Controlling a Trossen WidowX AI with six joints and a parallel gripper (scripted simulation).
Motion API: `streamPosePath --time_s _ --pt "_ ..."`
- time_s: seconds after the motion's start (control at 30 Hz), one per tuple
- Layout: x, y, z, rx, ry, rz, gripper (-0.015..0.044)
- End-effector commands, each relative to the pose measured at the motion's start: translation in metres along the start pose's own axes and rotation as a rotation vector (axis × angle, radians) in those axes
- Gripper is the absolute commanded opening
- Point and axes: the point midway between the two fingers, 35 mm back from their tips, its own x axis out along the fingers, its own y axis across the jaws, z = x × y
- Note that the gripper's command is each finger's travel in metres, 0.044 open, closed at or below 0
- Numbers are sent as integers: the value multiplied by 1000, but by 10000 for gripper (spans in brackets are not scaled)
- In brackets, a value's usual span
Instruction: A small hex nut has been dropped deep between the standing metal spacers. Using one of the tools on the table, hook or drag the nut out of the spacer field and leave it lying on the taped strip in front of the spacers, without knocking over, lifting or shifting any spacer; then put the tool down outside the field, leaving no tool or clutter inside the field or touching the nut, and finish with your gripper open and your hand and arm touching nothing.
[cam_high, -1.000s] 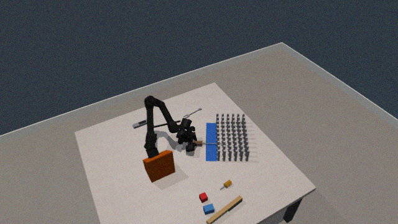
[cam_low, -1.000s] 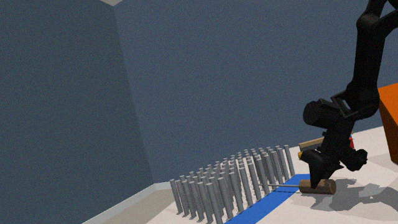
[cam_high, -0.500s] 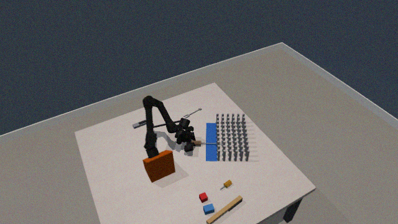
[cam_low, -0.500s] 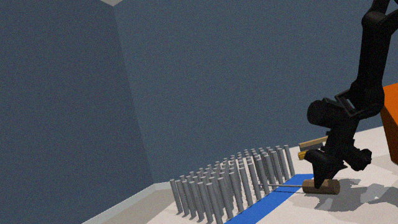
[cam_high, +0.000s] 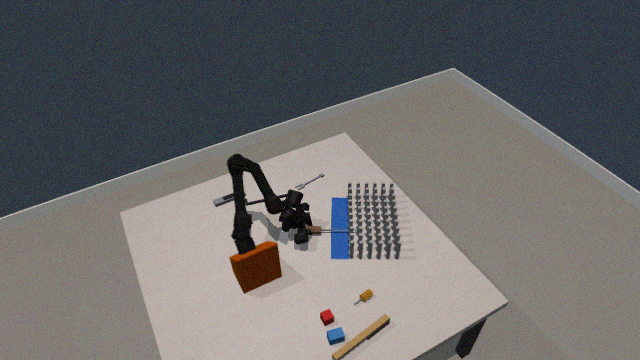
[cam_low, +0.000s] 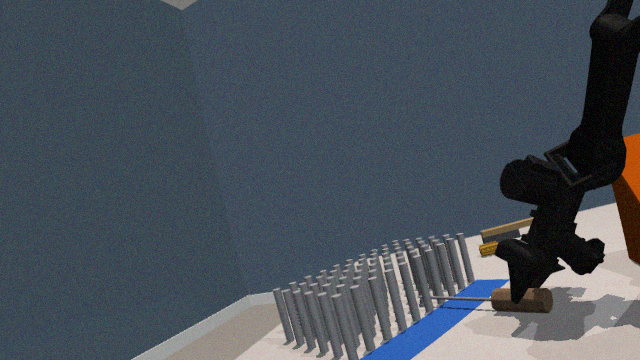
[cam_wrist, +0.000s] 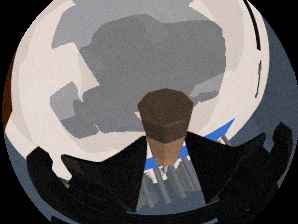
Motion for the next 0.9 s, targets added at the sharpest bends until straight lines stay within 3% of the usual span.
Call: streamPosePath --time_s 0.0,0.87 --pt "-2 0 2 3 3 -1 0" --pt "-9 0 16 4 2 -2 0"
